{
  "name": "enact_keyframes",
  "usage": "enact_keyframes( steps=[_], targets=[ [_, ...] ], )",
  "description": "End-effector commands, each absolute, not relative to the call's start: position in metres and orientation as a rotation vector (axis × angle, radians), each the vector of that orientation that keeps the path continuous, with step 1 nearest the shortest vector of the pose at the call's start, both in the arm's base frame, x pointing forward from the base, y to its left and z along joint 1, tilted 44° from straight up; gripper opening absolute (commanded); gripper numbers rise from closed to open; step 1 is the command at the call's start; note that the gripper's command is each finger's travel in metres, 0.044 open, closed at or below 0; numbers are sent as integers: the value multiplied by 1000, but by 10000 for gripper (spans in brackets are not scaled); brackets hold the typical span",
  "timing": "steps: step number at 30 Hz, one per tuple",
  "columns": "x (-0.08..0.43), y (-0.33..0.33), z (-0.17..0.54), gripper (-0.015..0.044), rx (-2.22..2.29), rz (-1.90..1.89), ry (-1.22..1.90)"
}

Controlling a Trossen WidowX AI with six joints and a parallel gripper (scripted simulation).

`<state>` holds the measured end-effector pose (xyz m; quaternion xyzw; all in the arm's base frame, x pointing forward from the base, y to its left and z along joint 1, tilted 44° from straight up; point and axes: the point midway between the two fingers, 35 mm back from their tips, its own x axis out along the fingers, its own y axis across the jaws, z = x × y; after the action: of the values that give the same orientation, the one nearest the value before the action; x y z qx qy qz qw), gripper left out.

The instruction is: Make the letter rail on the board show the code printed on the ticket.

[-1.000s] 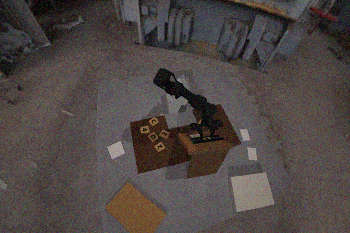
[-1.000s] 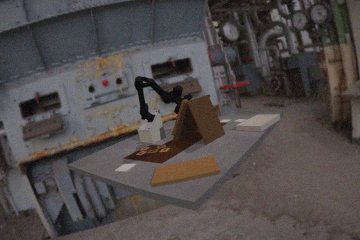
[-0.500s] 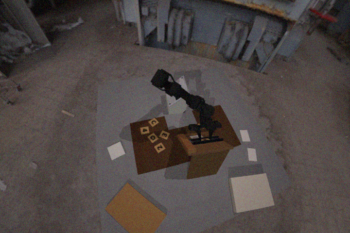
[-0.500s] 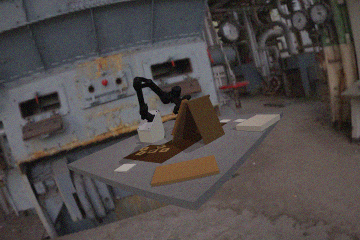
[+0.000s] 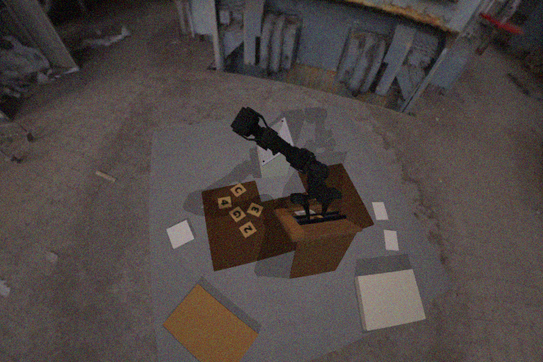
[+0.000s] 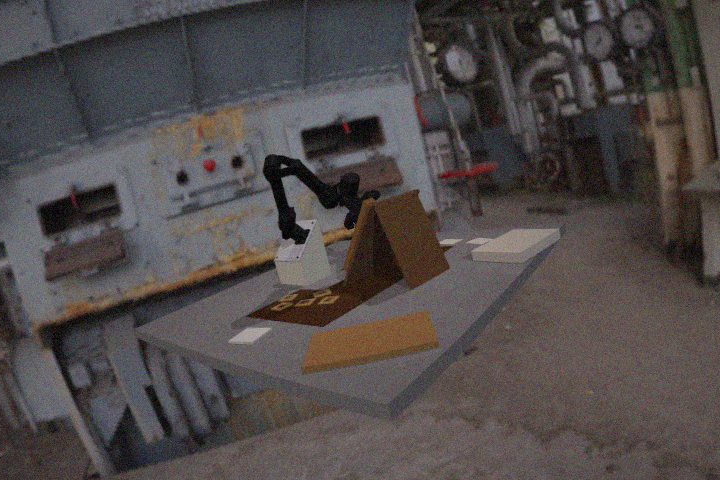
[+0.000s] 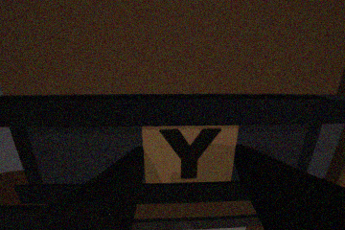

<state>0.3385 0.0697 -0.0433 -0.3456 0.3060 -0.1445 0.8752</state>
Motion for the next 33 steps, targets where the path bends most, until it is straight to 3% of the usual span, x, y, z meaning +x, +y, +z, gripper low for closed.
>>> enact_keyframes(
  steps=[1,33],
  targets=[
    [340,69,-37,0,-718,-298,630],
    [339,55,-24,0,-719,-298,630]
  ],
)
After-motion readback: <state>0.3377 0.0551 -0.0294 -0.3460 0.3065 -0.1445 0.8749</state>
